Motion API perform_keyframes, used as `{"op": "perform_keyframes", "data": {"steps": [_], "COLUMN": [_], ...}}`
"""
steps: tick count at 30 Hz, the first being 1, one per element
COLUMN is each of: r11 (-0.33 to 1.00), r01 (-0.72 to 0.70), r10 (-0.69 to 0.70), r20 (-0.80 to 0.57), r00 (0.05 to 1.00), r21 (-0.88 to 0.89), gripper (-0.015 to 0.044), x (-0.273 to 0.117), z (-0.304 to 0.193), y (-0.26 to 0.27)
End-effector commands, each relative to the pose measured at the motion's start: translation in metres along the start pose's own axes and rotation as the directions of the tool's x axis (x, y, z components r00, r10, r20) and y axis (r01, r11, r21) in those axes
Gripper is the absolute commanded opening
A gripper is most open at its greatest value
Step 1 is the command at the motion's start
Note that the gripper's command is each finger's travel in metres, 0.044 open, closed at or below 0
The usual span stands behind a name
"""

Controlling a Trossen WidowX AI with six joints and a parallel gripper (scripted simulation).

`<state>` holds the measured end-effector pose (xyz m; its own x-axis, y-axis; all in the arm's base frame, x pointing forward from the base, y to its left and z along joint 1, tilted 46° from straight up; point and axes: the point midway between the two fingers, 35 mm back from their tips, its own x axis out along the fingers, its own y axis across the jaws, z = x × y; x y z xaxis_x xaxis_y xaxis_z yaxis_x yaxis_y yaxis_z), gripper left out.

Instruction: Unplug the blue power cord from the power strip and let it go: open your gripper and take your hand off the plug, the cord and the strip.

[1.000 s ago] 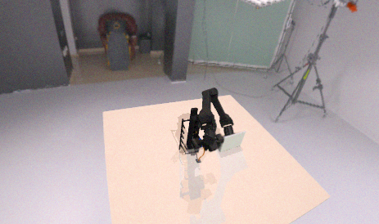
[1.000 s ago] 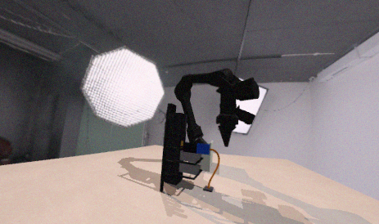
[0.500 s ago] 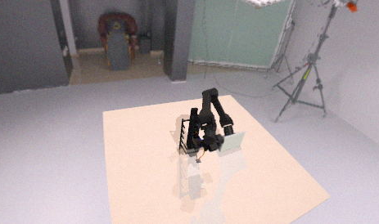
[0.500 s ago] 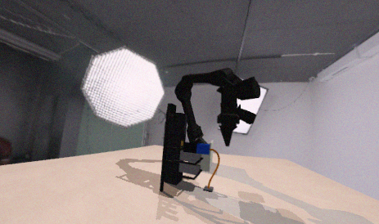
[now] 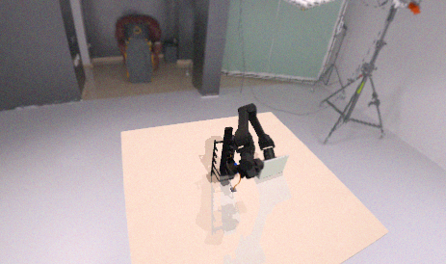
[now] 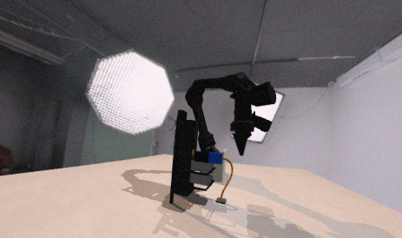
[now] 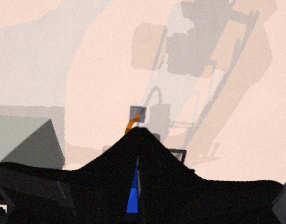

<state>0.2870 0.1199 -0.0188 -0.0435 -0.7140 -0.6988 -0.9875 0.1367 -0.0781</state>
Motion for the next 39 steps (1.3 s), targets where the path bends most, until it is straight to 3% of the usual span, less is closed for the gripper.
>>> {"op": "perform_keyframes", "data": {"steps": [1, 39], "r11": [1.000, 1.000], "r01": [-0.005, -0.005], "r10": [0.005, 0.005], "r20": [0.001, 0.001], "r00": [1.000, 1.000], "r21": [0.002, 0.002], "gripper": [0.0000, 0.0000], "x": [0.0012, -0.0011], "z": [0.0000, 0.0000], "y": [0.0022, -0.0006]}}
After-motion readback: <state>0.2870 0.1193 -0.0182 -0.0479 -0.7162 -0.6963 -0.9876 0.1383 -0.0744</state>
